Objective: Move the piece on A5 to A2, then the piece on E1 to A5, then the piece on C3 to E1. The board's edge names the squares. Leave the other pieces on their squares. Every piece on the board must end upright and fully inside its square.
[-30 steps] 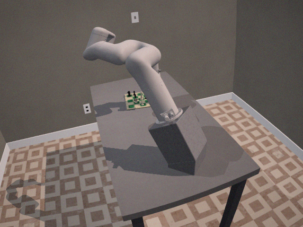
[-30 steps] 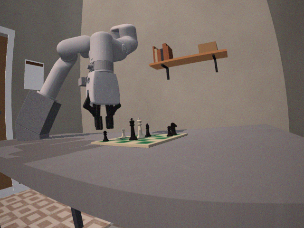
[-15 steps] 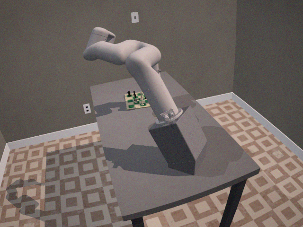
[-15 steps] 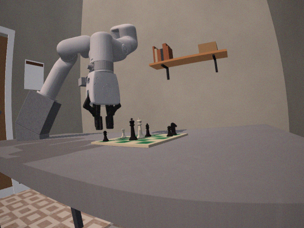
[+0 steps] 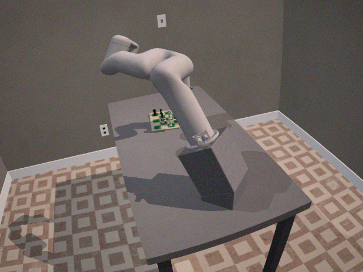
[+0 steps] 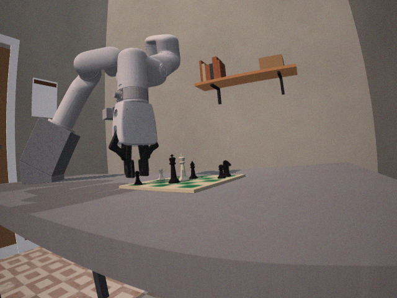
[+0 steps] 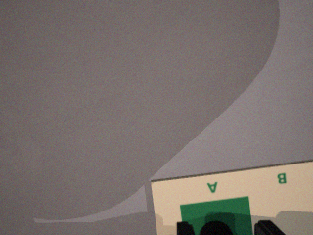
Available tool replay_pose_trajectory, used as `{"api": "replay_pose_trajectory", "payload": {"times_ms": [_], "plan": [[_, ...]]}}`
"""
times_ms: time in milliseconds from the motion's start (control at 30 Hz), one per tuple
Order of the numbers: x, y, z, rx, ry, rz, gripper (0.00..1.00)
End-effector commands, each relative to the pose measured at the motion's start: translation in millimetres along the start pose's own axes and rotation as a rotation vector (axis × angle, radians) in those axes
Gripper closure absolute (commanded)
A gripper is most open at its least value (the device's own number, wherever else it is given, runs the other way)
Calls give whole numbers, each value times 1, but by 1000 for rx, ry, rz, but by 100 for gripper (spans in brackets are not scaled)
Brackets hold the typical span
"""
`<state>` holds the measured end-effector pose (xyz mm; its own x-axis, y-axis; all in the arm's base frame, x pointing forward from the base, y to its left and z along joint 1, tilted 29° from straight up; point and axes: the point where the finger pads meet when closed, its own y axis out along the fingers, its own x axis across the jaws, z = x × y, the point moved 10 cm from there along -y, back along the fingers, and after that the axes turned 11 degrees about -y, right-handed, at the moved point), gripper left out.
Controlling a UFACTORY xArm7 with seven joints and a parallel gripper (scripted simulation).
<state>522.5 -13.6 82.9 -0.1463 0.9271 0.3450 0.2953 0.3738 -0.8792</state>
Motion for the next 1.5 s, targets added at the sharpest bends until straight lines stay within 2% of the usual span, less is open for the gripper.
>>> {"api": "replay_pose_trajectory", "payload": {"times_ms": [0,300,1467], "plan": [[-1,4,-1,-4,1,2,65],[-1,12,-1,-4,1,2,65],[-1,12,-1,-4,1,2,65]]}}
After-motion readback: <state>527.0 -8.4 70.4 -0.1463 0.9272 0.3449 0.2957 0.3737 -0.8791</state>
